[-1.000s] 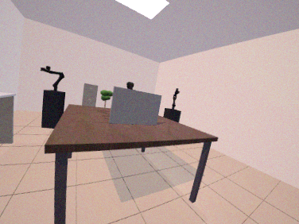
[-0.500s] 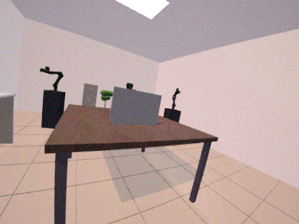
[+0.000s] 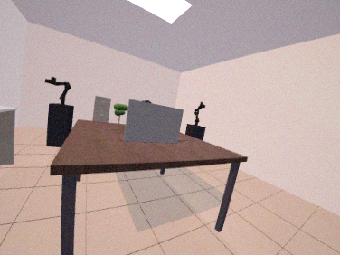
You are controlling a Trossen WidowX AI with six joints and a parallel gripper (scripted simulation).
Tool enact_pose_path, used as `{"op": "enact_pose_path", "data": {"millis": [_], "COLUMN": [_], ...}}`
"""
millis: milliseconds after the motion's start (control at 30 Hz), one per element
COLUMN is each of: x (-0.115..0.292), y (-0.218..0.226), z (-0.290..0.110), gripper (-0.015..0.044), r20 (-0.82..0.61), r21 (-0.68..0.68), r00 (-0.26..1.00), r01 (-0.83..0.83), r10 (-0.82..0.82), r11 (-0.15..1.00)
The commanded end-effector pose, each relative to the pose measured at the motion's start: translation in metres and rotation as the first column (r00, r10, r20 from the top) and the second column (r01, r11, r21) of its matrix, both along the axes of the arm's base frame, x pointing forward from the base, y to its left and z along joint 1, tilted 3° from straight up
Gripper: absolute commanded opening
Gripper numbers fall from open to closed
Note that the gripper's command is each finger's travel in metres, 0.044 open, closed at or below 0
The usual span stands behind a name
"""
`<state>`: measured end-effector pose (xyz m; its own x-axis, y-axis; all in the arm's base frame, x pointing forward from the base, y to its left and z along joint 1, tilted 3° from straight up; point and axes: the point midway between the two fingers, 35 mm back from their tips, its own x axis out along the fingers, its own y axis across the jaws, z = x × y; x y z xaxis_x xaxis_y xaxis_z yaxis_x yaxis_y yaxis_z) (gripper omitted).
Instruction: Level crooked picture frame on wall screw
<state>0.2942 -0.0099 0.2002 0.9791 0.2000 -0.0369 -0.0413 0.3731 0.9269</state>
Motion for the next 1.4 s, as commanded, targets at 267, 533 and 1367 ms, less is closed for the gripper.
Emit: {"op": "enact_pose_path", "data": {"millis": [267, 533, 1367], "x": [-0.071, -0.072, -0.072], "y": [-0.008, -0.008, -0.008], "z": [0.025, 0.025, 0.025], "gripper": [0.026, 0.026, 0.026], "r20": [0.004, 0.004, 0.004], "r21": [-0.026, -0.026, -0.026], "r00": [1.0, 1.0, 1.0], "r01": [-0.004, -0.004, -0.004], "r10": [0.004, 0.004, 0.004], "r11": [1.0, 1.0, 1.0]}}
